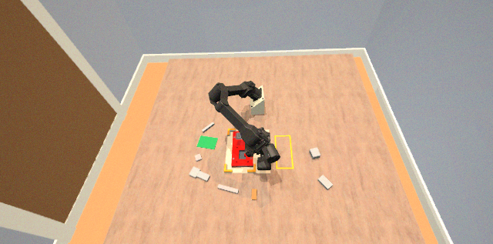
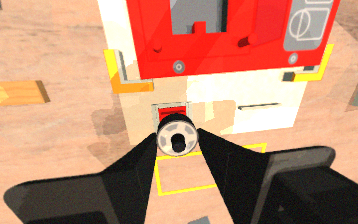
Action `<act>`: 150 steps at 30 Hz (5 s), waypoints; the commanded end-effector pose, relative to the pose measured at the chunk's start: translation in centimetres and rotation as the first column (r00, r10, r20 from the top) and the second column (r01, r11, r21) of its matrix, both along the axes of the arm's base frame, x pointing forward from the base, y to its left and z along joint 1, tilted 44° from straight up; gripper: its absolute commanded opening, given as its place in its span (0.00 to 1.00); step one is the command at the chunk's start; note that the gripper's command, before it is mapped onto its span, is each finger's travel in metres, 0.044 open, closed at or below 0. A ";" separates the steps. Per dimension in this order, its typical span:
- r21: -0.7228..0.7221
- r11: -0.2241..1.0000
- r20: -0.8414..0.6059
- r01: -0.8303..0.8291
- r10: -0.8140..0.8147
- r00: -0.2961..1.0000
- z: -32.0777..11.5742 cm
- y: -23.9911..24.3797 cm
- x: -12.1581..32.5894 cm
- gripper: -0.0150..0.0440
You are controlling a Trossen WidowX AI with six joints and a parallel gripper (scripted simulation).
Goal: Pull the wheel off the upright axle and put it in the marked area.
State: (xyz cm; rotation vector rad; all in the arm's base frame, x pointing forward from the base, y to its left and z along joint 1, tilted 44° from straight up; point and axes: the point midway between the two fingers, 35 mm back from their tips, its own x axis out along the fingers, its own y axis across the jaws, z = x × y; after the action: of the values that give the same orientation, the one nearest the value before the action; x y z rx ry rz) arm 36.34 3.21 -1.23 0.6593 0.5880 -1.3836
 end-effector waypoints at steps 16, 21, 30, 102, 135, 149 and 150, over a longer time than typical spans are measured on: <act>0.002 1.000 0.006 0.000 0.000 1.000 0.6 0.6 0.0 0.25; 0.002 1.000 0.006 0.000 0.000 1.000 0.7 0.7 0.0 0.25; 0.002 1.000 0.006 -0.001 0.001 1.000 0.9 0.9 0.0 0.25; 0.001 1.000 0.007 -0.010 0.010 1.000 2.7 2.7 -0.4 0.25; 0.008 1.000 0.005 -0.010 0.010 1.000 -2.7 11.7 -6.6 0.25; 0.008 1.000 0.005 -0.011 0.011 1.000 -6.2 8.6 -5.9 0.25; 0.008 1.000 0.005 -0.011 0.011 1.000 -6.6 8.2 -5.8 0.25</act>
State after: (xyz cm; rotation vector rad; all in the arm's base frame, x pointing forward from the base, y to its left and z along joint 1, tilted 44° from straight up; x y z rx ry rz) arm 30.55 12.83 -6.54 0.6829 0.5909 -1.3640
